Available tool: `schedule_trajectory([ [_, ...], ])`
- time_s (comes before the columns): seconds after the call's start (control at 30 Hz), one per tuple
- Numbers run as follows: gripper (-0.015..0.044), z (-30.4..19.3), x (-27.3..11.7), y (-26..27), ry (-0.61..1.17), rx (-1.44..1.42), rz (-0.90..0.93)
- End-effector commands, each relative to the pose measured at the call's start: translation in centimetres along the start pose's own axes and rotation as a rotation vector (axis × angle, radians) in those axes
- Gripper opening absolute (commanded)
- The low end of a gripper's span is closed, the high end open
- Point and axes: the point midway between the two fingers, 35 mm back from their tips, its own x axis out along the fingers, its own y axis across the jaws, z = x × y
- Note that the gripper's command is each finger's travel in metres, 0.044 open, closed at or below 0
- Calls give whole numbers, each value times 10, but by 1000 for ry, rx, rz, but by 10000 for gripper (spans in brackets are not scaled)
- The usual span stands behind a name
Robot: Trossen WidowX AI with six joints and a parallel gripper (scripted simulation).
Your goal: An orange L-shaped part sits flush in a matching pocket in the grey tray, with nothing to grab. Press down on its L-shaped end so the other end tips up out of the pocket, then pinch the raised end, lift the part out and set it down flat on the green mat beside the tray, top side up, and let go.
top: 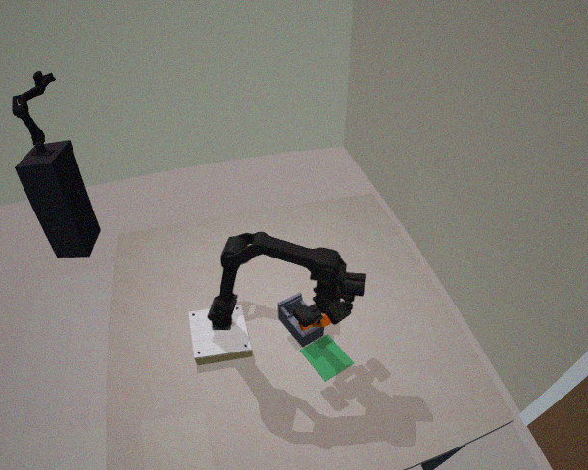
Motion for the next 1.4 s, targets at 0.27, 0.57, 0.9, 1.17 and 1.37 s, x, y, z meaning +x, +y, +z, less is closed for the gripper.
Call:
schedule_trajectory([
  [0.27, 0, 52, -1, -1, -1, -5, 4],
  [0.57, 0, 68, 0, -2, -2, -5, 4],
  [0.9, 0, 68, 14, -2, -2, -5, 4],
  [1.17, 0, 68, 26, -2, -2, -5, 4],
  [1.37, 0, 68, 36, -1, -2, -5, 4],
])
